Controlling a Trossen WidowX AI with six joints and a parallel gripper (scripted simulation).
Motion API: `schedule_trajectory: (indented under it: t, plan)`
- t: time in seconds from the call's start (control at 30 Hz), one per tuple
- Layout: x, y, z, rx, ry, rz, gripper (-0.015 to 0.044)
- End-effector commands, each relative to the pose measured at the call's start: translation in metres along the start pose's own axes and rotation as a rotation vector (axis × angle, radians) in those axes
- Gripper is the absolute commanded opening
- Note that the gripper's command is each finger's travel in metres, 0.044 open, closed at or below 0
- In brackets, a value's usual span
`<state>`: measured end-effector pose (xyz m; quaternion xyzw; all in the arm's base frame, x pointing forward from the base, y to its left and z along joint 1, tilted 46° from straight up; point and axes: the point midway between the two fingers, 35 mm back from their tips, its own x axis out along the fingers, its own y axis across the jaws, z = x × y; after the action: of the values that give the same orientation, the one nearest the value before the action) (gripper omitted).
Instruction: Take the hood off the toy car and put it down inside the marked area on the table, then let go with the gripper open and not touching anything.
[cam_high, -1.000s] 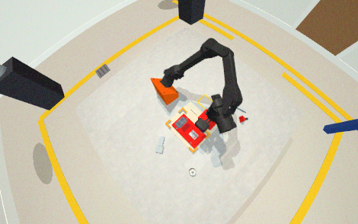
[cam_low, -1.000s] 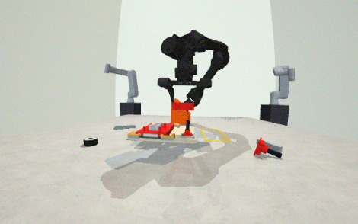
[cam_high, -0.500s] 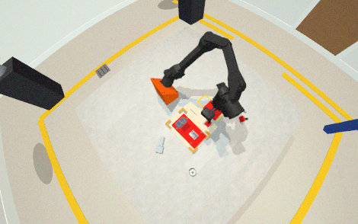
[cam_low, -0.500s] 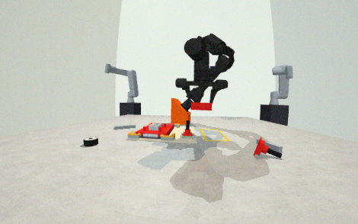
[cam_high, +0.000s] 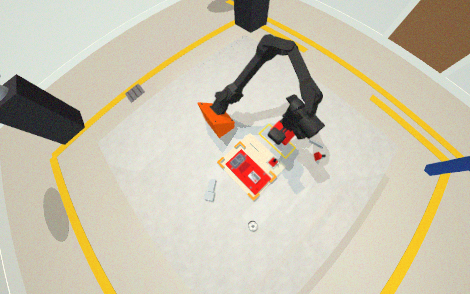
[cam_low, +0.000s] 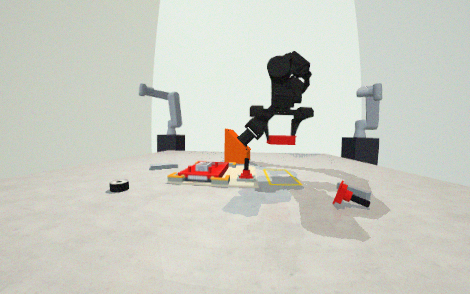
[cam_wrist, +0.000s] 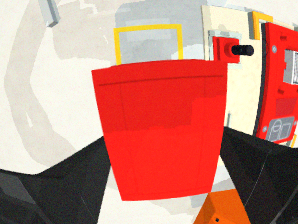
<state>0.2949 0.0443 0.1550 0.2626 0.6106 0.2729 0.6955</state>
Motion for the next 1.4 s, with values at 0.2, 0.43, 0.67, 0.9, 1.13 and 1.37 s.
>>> schedule_trajectory:
  t: [0.2, 0.43, 0.67, 0.9, 1.13, 1.37]
  plan:
    - [0.004, 0.003, -0.003, 0.010, 0.004, 0.004, 0.0000]
    - [0.009, 0.003, -0.003, 0.010, 0.004, 0.004, 0.0000]
    - [0.014, 0.002, -0.002, 0.010, 0.004, 0.003, 0.0000]
    - [0.020, 0.002, -0.002, 0.010, 0.004, 0.002, 0.0000]
    - [0.025, 0.002, -0.001, 0.010, 0.004, 0.002, 0.0000]
    - [0.030, 0.002, -0.001, 0.010, 0.004, 0.002, 0.0000]
